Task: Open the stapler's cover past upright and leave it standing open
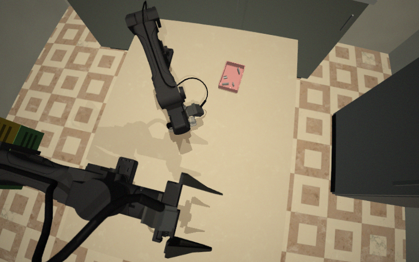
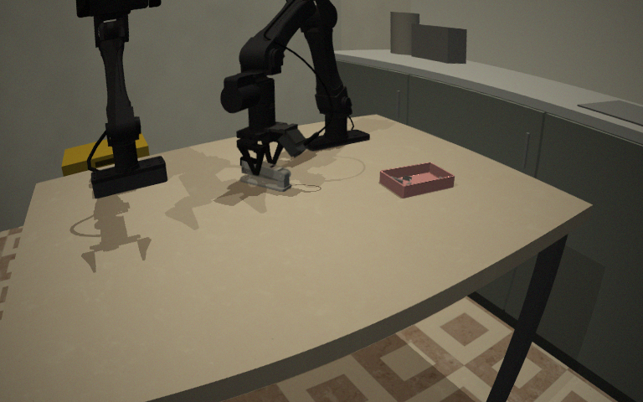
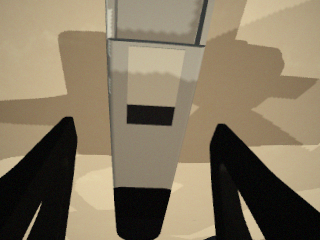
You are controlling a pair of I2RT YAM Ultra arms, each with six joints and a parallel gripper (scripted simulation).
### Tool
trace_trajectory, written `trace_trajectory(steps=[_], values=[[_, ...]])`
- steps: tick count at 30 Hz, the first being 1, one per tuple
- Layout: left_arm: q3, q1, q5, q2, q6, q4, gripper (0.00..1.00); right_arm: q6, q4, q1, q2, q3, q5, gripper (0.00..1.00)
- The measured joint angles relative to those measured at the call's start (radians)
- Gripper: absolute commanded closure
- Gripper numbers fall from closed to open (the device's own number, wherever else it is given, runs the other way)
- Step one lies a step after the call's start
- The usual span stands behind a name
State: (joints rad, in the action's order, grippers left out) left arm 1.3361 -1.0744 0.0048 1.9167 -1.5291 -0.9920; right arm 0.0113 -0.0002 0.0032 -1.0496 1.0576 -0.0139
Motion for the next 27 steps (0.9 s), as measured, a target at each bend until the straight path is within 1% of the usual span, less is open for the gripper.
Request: trace_trajectory(steps=[12, 13, 15, 17, 18, 21, 27], values=[[0.0, 0.0, 0.0, -0.058, 0.0, -0.024, 0.41, 0.0, 0.0, 0.0, 0.0, 0.0, 0.0, 0.0], [0.0, 0.0, 0.0, -0.06, 0.0, -0.031, 0.29, 0.0, 0.0, 0.0, 0.0, 0.0, 0.0, 0.0], [0.0, 0.0, 0.0, -0.061, 0.0, -0.041, 0.29, 0.0, 0.0, 0.0, 0.0, 0.0, 0.0, 0.0], [0.002, 0.0, 0.0, -0.06, 0.0, -0.05, 0.07, 0.0, 0.0, 0.0, 0.0, 0.0, 0.0, 0.0], [0.006, 0.0, 0.0, -0.06, 0.001, -0.058, 0.0, 0.0, 0.0, 0.0, 0.0, 0.0, 0.0, 0.0], [0.043, 0.0, 0.0, -0.061, 0.002, -0.093, 0.0, 0.0, 0.0, 0.0, 0.0, 0.0, 0.0, 0.0], [0.154, 0.0, -0.001, -0.08, 0.002, -0.176, 0.0, 0.0, 0.0, 0.0, 0.0, 0.0, 0.0, 0.0]])
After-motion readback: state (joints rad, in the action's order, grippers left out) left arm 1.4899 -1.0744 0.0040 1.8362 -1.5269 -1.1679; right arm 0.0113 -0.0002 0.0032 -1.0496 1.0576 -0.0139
